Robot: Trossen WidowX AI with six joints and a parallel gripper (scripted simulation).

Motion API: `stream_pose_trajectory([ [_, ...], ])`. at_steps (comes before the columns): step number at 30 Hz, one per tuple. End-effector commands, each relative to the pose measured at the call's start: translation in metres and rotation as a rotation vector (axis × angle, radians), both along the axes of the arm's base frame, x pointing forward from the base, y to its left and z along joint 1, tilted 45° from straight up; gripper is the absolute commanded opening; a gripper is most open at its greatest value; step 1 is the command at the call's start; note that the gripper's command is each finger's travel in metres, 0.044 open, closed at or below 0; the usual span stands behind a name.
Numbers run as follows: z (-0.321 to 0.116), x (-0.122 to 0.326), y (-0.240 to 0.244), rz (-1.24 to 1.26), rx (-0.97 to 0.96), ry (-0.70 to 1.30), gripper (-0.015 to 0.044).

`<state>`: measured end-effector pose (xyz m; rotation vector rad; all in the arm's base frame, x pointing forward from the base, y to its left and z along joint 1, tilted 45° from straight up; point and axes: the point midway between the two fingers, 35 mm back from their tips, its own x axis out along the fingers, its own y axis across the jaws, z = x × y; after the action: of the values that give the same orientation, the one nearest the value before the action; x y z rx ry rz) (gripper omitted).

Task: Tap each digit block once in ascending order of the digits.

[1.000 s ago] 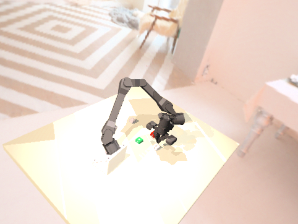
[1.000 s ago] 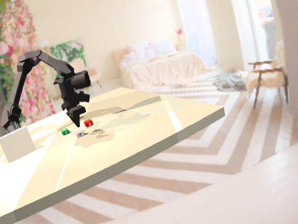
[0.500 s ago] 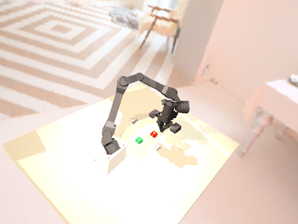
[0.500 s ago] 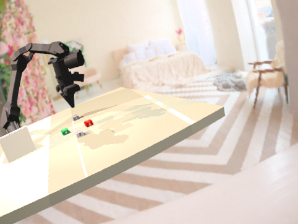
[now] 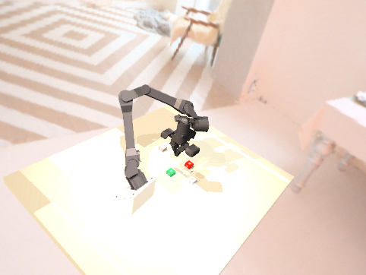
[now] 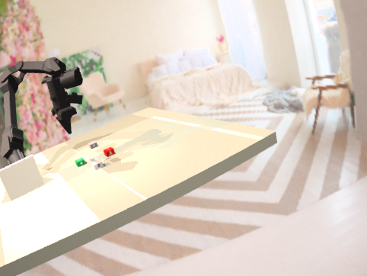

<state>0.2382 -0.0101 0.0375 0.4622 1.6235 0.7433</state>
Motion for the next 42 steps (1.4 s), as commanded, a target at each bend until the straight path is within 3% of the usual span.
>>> stream_pose_trajectory([
  [1,-0.005,-0.004,0.01,-0.008,0.001,0.0,0.002],
  [7,-0.054,-0.018,0.058,-0.008,0.006,0.0,0.002],
  [37,-0.076,-0.024,0.079,-0.008,0.007,0.0,0.002],
  [42,-0.054,-0.018,0.058,-0.008,0.006,0.0,0.002],
])
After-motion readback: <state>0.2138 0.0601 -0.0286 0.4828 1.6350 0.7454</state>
